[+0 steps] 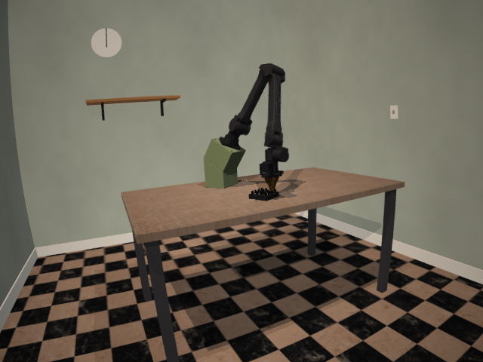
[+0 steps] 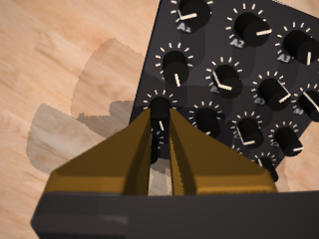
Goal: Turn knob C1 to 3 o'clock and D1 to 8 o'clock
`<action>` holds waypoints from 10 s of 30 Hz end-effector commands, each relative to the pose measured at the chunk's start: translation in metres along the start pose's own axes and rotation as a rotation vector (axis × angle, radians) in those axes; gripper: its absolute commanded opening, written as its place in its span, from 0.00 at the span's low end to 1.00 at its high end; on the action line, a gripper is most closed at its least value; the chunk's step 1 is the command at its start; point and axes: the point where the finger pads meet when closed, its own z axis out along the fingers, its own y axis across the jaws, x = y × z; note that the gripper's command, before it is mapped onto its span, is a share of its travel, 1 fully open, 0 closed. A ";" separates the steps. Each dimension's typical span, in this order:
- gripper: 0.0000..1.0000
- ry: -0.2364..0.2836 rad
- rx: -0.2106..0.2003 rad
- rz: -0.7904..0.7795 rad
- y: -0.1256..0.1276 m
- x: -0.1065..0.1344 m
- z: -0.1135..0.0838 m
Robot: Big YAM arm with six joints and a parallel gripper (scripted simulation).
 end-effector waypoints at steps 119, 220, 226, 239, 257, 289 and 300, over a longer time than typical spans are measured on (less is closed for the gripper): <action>0.18 -0.030 -0.009 -1.047 0.007 -0.009 -0.030; 0.18 -0.026 -0.014 -1.284 0.023 0.020 -0.036; 0.18 -0.030 -0.015 -1.283 0.025 0.018 -0.029; 0.18 -0.025 -0.012 -1.282 0.022 0.019 -0.017; 0.18 -0.032 -0.015 -1.284 0.023 0.019 -0.016; 0.18 -0.032 -0.015 -1.284 0.023 0.019 -0.016; 0.18 -0.024 -0.009 -1.281 0.013 0.022 -0.017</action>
